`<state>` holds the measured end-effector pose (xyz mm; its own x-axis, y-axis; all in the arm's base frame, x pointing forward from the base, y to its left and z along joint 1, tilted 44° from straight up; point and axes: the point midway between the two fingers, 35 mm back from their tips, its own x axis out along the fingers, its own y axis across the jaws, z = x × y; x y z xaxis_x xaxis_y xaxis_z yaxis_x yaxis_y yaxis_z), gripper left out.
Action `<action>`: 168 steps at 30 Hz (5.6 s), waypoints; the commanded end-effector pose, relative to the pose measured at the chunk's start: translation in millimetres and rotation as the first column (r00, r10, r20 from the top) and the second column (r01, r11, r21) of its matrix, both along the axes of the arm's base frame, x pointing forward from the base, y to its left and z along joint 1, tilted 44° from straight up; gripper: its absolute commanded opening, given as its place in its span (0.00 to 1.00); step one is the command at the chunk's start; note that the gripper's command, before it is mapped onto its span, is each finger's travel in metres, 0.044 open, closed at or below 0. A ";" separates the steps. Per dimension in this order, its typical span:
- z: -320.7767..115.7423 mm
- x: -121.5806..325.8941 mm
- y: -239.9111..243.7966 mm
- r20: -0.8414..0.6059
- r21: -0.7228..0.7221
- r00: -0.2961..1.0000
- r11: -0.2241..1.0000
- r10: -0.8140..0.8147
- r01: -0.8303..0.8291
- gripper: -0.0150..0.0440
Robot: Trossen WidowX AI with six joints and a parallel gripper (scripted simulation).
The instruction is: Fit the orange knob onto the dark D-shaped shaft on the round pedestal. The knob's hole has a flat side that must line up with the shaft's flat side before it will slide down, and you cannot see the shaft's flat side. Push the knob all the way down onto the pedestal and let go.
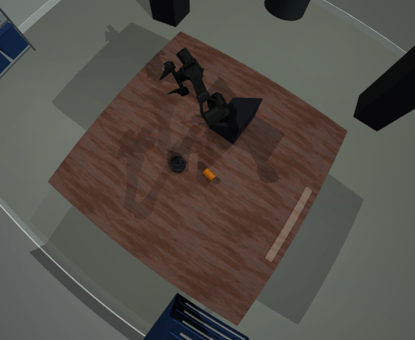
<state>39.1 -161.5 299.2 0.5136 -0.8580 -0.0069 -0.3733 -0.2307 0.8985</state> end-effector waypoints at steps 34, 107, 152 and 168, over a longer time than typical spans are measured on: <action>-140.2 200.9 -23.1 -0.649 0.635 -0.137 0.432 0.749 -0.640 1.00; -399.2 256.1 165.0 0.349 0.901 0.077 0.357 -0.934 0.247 1.00; -419.6 252.2 145.9 0.351 0.900 0.077 0.359 -0.933 0.247 0.56; -403.6 249.5 143.5 0.117 0.976 0.083 0.130 -0.990 0.174 0.56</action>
<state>289.2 -17.9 -107.6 -0.1129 -0.6509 -0.7507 -0.9523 0.2864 -0.1051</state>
